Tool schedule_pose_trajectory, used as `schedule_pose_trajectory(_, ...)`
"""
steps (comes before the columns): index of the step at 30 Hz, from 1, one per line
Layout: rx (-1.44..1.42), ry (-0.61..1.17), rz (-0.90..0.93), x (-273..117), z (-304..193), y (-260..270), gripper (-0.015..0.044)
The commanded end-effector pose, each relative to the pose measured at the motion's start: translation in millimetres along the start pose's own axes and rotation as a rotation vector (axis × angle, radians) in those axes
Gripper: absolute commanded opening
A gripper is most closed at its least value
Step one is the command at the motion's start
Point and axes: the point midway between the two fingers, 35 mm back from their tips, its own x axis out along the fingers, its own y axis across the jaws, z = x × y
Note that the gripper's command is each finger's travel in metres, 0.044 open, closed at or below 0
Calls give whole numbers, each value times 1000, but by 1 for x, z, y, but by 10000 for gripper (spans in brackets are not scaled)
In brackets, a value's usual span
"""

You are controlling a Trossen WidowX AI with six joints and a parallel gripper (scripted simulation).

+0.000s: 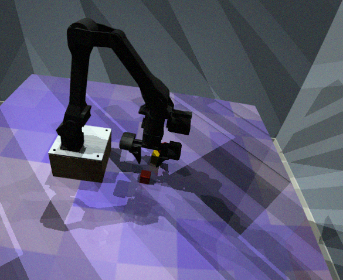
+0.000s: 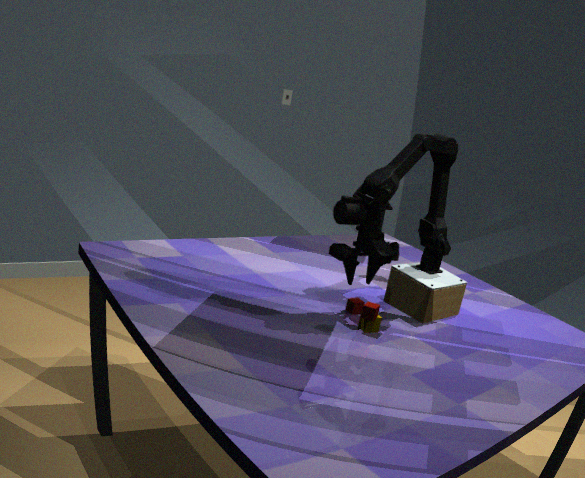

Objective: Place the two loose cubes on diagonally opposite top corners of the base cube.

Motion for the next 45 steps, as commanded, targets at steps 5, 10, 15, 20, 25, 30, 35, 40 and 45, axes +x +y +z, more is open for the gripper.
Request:
schedule_pose_trajectory(5, -6, -1, 12, 18, 0, 4, 265)
schedule_pose_trajectory(10, -6, -1, 12, 30, 0, 5, 265)
schedule_pose_trajectory(15, -6, -1, 12, 31, 0, 5, 265)
schedule_pose_trajectory(20, -6, -1, 12, 38, 0, 4, 265)
schedule_pose_trajectory(25, -6, -1, 12, 46, 0, 4, 265)
schedule_pose_trajectory(30, -6, -1, 12, 54, 0, 5, 265)
schedule_pose_trajectory(35, -6, -1, 12, 62, 0, 5, 265)
schedule_pose_trajectory(40, -6, -1, 12, 63, 0, 5, 265)
schedule_pose_trajectory(45, -6, -1, 12, 63, 0, 5, 134)
